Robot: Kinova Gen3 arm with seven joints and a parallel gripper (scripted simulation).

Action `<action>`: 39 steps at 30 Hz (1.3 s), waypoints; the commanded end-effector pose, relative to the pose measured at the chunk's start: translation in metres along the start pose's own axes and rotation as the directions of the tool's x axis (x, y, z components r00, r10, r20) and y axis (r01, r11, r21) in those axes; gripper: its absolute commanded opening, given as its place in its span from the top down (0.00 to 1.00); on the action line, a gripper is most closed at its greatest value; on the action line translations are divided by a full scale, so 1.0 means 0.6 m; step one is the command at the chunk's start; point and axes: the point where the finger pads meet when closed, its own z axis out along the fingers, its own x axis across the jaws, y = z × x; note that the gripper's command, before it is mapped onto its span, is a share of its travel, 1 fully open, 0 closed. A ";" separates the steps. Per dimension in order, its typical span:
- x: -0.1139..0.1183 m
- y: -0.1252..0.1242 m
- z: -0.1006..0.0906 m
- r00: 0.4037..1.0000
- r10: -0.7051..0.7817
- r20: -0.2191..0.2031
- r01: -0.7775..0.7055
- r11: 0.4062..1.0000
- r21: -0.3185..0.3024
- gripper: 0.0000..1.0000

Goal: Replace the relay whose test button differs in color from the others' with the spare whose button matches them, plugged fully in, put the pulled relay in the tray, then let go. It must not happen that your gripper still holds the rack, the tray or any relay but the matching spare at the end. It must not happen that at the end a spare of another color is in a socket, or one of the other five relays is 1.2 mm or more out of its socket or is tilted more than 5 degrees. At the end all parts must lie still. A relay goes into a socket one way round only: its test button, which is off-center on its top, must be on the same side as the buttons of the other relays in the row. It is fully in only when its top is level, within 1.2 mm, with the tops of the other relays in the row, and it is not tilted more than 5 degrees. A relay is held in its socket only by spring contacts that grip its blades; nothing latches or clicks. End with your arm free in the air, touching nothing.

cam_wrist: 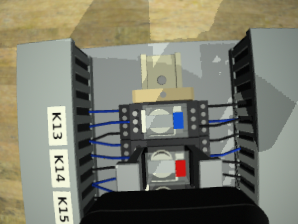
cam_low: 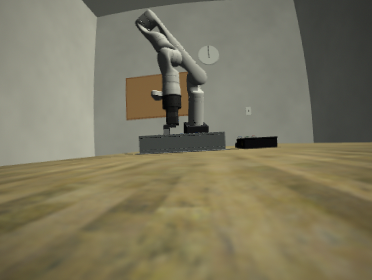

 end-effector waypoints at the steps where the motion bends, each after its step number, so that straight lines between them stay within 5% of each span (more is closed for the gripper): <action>1: -0.001 -0.001 -0.005 1.000 0.000 0.002 0.000 1.000 0.003 1.00; 39: -0.001 0.001 -0.024 1.000 0.000 0.002 0.000 1.000 0.003 1.00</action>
